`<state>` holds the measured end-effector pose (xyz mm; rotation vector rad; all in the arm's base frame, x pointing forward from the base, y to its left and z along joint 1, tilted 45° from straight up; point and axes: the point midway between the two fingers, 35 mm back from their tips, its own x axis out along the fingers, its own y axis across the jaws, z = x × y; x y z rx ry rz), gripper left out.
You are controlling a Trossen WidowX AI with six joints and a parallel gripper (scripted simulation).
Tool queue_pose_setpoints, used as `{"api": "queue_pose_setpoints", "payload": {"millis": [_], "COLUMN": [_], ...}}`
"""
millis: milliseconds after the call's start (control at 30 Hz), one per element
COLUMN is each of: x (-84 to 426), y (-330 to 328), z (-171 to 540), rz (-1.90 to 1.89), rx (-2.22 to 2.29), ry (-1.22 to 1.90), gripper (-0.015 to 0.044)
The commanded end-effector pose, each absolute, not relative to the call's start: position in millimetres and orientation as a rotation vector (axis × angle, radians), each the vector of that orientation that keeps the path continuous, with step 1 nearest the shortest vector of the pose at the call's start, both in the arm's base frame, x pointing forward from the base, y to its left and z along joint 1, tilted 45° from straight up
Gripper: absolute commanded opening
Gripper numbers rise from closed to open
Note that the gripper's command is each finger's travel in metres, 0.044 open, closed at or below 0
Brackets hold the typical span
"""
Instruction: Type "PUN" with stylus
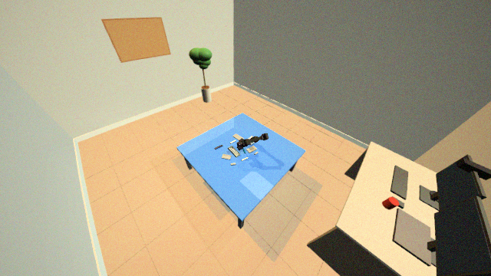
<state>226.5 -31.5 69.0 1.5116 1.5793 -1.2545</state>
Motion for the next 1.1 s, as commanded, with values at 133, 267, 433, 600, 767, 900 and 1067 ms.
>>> {"api": "queue_pose_setpoints", "payload": {"millis": [133,267,433,600,767,900,1067], "x": [209.9,209.9,210.1,210.3,210.6,210.7,210.9], "y": [-26.3,-25.1,-23.2,-20.1,-17.2,-15.1,-13.0], "z": [65.6,66.8,66.8,63.7,60.8,58.7,56.6], "rz": [-1.615,-1.615,-1.615,-1.615,-1.615,-1.614,-1.614], "rx": [1.610,1.611,1.611,1.611,1.611,1.611,1.611], "ry": [1.371,1.371,1.371,1.371,1.371,1.371,1.371], "gripper": [0.0150,0.0150,0.0150,0.0150,0.0150,0.0150,0.0150]}}
